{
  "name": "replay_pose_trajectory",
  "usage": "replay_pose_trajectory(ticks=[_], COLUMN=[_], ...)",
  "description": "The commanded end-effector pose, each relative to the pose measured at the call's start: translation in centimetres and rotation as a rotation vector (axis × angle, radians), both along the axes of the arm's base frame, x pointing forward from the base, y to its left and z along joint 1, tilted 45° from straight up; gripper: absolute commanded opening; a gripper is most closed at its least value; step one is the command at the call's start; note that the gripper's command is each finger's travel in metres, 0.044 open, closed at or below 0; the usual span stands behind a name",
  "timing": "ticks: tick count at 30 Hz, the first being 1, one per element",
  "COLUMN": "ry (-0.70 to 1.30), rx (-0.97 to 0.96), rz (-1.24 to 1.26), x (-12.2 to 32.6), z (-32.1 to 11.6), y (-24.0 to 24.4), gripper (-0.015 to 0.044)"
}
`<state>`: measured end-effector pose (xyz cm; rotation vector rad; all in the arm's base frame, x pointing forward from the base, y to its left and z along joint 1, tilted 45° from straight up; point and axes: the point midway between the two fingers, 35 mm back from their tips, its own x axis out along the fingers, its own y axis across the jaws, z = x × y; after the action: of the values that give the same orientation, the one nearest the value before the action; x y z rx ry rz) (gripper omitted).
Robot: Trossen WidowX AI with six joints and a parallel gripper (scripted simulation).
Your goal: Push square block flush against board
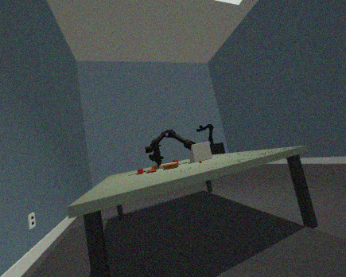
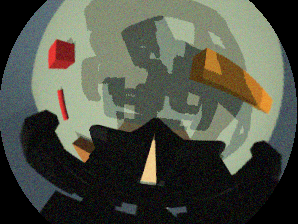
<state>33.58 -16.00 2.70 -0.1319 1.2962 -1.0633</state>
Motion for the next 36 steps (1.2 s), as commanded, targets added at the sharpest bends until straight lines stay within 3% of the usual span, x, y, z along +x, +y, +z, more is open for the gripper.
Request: replay_pose_trajectory(ticks=[1, 36], ry=[0.005, 0.007], rx=[0.003, 0.003], rz=[-0.002, -0.002], x=[-0.6, -3.9], z=[-0.3, -1.6], y=[0.3, 2.1], gripper=[0.0, 0.0])
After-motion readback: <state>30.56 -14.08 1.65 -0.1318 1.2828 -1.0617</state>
